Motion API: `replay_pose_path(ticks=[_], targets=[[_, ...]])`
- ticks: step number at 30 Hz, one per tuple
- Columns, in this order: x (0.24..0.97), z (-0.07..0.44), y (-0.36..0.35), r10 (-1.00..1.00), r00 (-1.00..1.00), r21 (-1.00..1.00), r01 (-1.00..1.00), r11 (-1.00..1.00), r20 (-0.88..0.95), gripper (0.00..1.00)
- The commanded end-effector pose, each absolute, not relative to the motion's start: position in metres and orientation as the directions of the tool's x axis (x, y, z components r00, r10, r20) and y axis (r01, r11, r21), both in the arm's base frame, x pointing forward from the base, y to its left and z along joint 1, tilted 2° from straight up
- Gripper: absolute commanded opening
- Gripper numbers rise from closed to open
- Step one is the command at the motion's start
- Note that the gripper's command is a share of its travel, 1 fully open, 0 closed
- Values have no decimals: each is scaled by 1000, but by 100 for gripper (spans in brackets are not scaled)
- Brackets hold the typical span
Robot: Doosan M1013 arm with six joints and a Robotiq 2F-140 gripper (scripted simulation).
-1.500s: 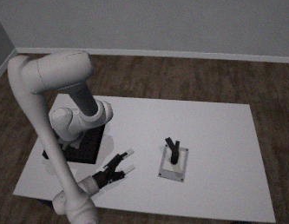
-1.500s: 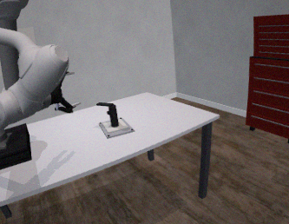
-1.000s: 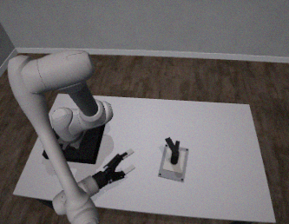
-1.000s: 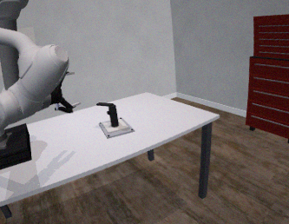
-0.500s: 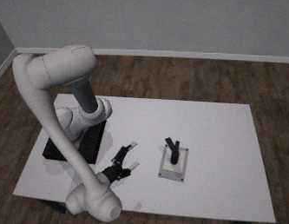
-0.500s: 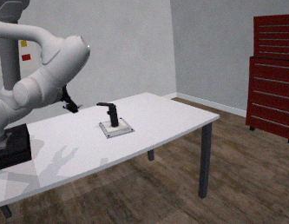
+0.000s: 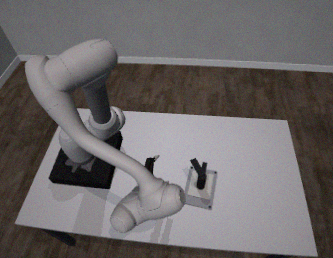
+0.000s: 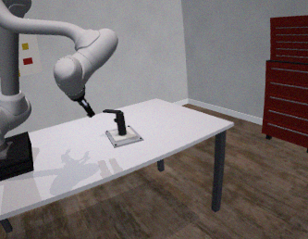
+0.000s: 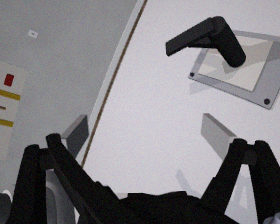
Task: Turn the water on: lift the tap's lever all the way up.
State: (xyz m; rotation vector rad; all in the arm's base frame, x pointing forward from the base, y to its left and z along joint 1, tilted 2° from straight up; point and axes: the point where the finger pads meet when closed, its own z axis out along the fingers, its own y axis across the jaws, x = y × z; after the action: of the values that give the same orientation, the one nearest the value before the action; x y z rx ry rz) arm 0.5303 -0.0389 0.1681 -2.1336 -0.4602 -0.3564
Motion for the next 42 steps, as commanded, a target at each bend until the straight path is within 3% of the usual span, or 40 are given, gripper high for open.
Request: replay_pose_path(ticks=[1,6,7,21,23,24,32,42], targets=[[532,156,-26,344,832,-648,555,-521,436,100],[534,149,-18,453,772,-592,634,-498,446,100],[537,143,-11,549,705,-539,703,-464,448,100],[567,126,16,887,263,-291,944,-155,379,100],[567,126,16,887,263,-291,944,-155,379,100],[576,125,22,924,155,-246,967,-69,349,100],[606,129,42,959,-144,-141,973,182,245,100],[651,146,79,865,-495,-55,865,499,80,100]])
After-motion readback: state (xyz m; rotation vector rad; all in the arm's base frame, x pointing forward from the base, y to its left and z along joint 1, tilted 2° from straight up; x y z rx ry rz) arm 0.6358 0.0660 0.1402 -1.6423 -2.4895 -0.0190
